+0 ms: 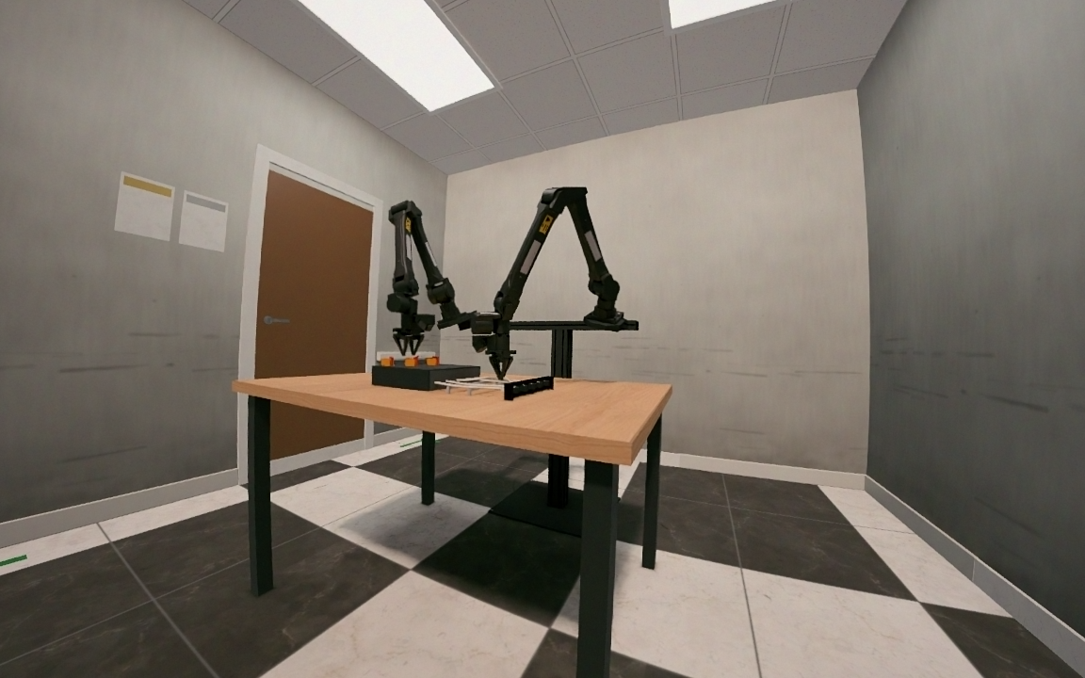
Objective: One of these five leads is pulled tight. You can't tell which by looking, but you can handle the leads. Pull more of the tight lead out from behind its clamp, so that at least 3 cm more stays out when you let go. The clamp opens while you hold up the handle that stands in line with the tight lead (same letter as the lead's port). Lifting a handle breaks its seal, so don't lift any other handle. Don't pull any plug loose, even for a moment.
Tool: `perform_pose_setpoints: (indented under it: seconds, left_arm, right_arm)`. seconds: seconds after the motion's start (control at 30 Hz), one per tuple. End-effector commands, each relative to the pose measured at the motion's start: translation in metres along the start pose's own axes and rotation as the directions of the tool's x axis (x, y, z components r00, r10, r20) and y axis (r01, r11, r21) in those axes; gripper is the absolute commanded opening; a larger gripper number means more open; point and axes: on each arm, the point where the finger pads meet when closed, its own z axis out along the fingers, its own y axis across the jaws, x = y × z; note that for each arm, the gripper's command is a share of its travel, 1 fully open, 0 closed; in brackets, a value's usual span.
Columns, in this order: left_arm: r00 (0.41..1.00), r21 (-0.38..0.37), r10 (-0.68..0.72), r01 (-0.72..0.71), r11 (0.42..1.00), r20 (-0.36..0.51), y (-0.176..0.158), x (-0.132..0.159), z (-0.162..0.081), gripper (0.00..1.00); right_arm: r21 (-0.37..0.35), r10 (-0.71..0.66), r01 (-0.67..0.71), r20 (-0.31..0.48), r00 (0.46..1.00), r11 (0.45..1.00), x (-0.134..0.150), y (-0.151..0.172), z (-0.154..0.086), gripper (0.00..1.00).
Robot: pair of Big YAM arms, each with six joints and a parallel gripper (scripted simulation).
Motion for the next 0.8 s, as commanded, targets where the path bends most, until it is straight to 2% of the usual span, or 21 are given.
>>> perform_pose_setpoints:
  seconds: [0.0, 0.1, 0.17, 0.27, 0.33, 0.53, 0.77]
  left_arm:
    - [0.999, -0.034, -0.039, 0.040, 0.999, 0.029, 0.015, -0.012, -0.005, 0.00]
    - [0.999, -0.034, -0.039, 0.040, 0.999, 0.029, 0.015, -0.012, -0.005, 0.00]
    - [0.999, -0.034, -0.039, 0.040, 0.999, 0.029, 0.015, -0.012, -0.005, 0.00]
    - [0.999, -0.034, -0.039, 0.040, 0.999, 0.029, 0.015, -0.012, -0.005, 0.00]
    - [0.999, -0.034, -0.039, 0.040, 0.999, 0.029, 0.015, -0.012, -0.005, 0.00]
    - [0.999, -0.033, -0.039, 0.040, 0.999, 0.029, 0.012, -0.009, -0.007, 0.68]
    - [1.000, -0.009, -0.028, 0.028, 1.000, 0.008, 0.015, 0.006, -0.014, 0.70]
  right_arm:
    - [-0.011, -0.014, 0.014, 0.001, 1.000, 1.000, -0.005, 0.016, -0.012, 0.64]
    - [0.019, -0.004, 0.004, 0.009, 1.000, 1.000, -0.008, 0.001, -0.035, 0.64]
    - [0.019, -0.004, 0.004, 0.009, 1.000, 1.000, -0.008, 0.001, -0.035, 0.64]
    - [0.049, 0.006, -0.007, 0.019, 1.000, 0.999, -0.012, -0.015, -0.063, 0.64]
    - [0.029, 0.002, -0.003, 0.010, 1.000, 1.000, -0.005, -0.008, -0.062, 0.64]
    - [-0.006, -0.009, 0.009, 0.003, 1.000, 1.000, -0.005, 0.003, -0.047, 0.64]
    - [0.009, -0.004, 0.004, 0.007, 1.000, 1.000, -0.005, 0.000, -0.052, 0.64]
